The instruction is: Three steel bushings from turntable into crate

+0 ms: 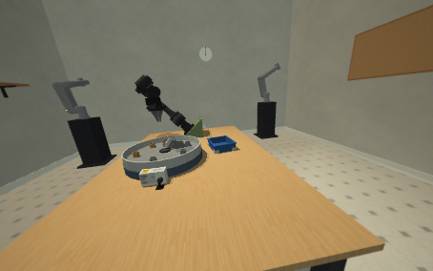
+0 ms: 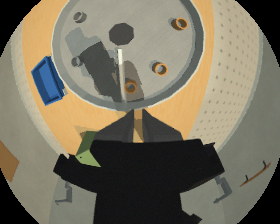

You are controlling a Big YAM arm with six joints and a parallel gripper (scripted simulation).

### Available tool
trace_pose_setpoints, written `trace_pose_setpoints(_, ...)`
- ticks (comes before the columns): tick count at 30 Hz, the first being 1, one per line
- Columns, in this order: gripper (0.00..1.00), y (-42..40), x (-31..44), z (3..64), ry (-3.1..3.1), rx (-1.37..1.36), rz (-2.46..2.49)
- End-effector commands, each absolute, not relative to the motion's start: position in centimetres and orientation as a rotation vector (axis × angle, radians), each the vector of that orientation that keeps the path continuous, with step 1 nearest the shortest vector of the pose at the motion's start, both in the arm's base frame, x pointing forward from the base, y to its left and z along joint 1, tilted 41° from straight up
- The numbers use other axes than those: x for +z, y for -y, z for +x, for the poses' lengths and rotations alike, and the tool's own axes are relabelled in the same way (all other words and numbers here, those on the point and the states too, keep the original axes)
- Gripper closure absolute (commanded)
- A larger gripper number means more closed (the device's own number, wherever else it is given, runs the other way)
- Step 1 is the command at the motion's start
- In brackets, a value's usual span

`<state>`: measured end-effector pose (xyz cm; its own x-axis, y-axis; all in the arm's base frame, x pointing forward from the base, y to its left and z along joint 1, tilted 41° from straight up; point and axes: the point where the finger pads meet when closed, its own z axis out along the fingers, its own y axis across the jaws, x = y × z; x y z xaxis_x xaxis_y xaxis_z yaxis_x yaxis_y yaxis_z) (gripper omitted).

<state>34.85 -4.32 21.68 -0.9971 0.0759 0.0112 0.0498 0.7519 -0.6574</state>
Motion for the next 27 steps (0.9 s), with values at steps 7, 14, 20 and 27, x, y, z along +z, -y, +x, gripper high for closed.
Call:
trace_pose_setpoints(7,0.89,4.40,22.12,35.24,2.920,1.085,-0.102)
trace_pose_setpoints(14,0.84,4.40,22.12,35.24,2.920,1.085,-0.102)
trace_pose_setpoints(20,0.84,4.40,22.12,35.24,2.920,1.085,-0.102)
trace_pose_setpoints(27,0.84,4.40,22.12,35.24,2.920,1.085,-0.102)
